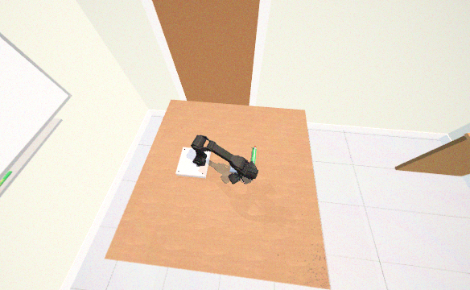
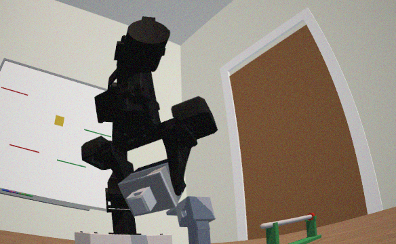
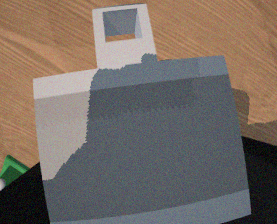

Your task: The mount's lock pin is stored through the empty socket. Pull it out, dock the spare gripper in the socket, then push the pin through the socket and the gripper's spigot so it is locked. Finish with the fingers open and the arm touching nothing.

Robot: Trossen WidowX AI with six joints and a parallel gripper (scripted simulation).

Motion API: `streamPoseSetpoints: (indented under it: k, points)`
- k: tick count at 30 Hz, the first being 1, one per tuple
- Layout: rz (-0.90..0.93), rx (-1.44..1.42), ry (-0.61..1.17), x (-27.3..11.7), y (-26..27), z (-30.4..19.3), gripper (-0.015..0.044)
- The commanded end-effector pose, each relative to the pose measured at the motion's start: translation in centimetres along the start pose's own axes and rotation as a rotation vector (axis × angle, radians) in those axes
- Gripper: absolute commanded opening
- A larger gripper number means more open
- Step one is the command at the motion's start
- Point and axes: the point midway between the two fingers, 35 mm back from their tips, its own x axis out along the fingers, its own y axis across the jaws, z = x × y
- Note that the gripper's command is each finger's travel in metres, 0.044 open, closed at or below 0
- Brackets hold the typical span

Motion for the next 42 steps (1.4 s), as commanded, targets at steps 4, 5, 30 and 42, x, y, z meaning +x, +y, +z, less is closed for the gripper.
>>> streamPoseSetpoints:
  k: [4, 5, 30, 42]
  points:
    - [0.052, 0.056, 0.117, -0.5, -0.2, -1.7, 0.0]
    - [0.059, 0.065, 0.135, -0.5, -0.3, -2.0, 0.0]
    - [0.237, 0.339, 0.547, -3.9, 0.1, -7.4, 0.0]
    - [0.338, 0.498, 0.748, -6.5, 0.7, -9.0, 0.0]
